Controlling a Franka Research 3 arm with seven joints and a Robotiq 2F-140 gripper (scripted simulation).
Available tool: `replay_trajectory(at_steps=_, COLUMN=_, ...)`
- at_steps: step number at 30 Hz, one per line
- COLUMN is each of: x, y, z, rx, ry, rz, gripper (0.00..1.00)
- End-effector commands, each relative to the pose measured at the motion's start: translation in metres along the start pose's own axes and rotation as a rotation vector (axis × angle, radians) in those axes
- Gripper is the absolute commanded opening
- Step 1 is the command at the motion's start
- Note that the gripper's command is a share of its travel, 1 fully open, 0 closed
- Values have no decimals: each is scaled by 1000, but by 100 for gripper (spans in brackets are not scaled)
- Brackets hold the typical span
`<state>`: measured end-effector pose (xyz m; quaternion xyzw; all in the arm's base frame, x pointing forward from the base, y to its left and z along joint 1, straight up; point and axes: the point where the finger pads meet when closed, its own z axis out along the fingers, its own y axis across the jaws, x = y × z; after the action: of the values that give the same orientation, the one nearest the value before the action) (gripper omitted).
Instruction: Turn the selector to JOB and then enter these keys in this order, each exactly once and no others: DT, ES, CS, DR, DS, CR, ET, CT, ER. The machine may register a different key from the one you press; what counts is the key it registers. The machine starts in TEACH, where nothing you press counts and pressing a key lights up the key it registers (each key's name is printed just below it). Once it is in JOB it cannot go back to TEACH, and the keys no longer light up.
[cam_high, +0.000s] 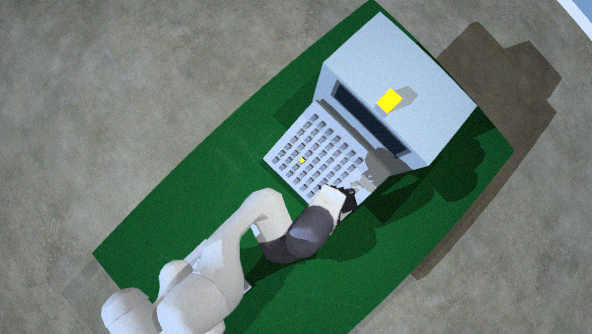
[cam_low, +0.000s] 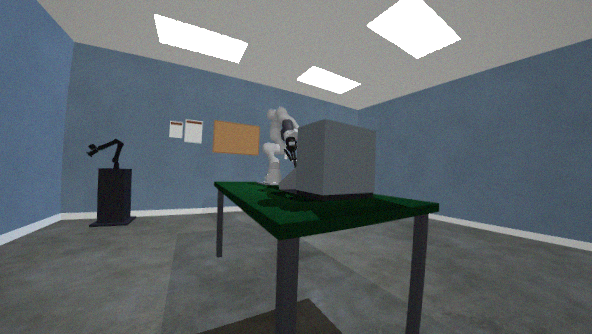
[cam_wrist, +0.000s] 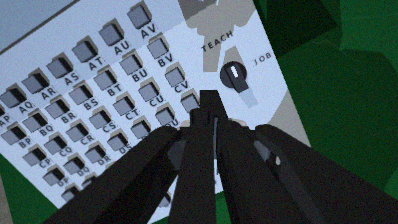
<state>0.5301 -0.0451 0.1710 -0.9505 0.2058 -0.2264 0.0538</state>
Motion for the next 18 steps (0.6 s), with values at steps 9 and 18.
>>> replay_trajectory(at_steps=9, x=7, y=14, z=0, rx=29, ry=-3, rz=-275, gripper=10)
replay_trajectory(at_steps=18, x=13, y=24, z=-1, rx=29, ry=-1, rz=-388, gripper=10)
